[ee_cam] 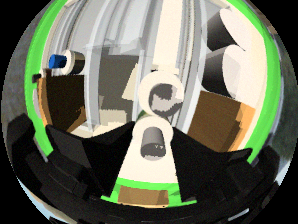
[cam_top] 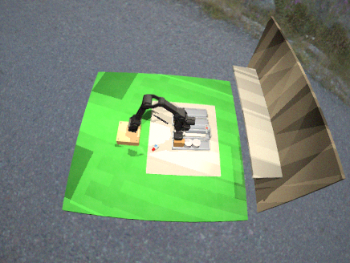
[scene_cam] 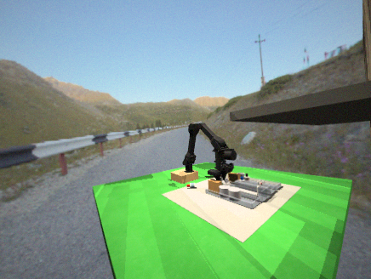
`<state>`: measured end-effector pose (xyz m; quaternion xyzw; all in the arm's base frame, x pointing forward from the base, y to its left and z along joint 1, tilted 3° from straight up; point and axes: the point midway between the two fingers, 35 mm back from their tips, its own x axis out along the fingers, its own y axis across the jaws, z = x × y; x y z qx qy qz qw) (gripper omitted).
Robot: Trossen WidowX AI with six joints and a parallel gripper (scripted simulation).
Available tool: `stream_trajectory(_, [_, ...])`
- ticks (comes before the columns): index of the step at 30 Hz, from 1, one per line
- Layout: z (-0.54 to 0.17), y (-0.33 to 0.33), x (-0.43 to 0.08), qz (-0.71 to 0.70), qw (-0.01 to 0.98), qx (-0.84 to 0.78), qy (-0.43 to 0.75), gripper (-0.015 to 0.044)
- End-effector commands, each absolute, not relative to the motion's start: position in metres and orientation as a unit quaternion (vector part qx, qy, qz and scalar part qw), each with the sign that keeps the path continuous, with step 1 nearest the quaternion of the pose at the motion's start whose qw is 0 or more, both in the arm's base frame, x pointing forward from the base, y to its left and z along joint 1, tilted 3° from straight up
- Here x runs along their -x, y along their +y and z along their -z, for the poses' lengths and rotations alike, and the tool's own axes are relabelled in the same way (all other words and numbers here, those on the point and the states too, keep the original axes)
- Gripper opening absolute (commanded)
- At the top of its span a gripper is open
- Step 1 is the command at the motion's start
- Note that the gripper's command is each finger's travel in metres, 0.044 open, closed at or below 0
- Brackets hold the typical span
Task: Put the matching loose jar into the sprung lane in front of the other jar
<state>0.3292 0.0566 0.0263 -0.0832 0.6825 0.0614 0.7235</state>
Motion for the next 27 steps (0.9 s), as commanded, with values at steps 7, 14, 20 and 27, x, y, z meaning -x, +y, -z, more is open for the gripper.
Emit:
stream_trajectory(7, [-0.0253, 0.0563, -0.331, -0.061, 0.728, 0.084, 0.678, 0.0])
stream_trajectory(14, [-0.0252, 0.0561, -0.3298, -0.061, 0.728, 0.084, 0.678, 0.0])
stream_trajectory(20, [-0.0251, 0.0559, -0.3288, -0.061, 0.727, 0.084, 0.678, 0.0])
stream_trajectory(27, [-0.025, 0.0556, -0.3277, -0.061, 0.727, 0.084, 0.678, 0.0])
